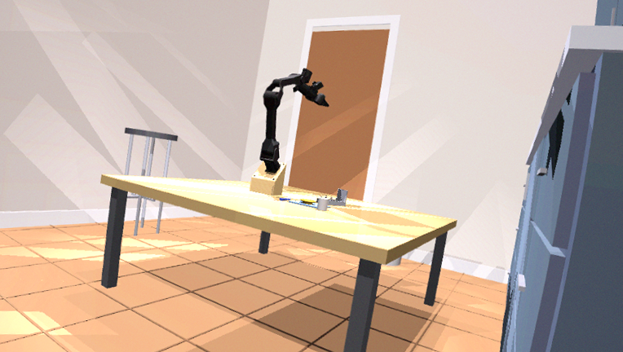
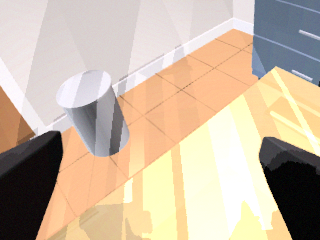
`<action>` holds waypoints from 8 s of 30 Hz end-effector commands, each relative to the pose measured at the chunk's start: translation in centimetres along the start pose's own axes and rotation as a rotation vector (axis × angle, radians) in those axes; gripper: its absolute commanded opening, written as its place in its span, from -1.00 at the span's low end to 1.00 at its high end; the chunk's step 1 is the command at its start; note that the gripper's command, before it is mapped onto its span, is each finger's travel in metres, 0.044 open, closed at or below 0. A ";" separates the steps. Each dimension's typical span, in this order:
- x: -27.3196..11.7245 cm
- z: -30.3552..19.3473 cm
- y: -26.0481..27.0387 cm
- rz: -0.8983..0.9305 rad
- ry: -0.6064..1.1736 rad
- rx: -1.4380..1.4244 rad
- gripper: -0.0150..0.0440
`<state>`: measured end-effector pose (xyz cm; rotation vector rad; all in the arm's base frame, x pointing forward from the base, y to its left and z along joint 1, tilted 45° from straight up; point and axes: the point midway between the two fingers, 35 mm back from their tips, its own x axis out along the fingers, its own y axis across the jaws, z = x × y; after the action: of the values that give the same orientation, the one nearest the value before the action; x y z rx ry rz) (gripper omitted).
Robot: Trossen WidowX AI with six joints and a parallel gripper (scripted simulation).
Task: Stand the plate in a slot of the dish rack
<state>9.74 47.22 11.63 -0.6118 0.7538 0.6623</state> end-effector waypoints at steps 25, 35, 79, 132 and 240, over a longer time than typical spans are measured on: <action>4.9 -14.4 -40.0 -0.567 0.486 0.404 0.86; -0.1 -26.2 -47.8 -0.704 0.749 0.510 0.86; -4.0 -40.5 -52.0 -0.769 0.993 0.623 0.86; -6.3 -28.7 -49.2 -0.750 0.986 0.634 -0.49; 8.3 -34.4 -38.2 0.286 0.132 0.210 -0.49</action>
<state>27.99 1.28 -4.99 -0.3325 1.0887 0.7624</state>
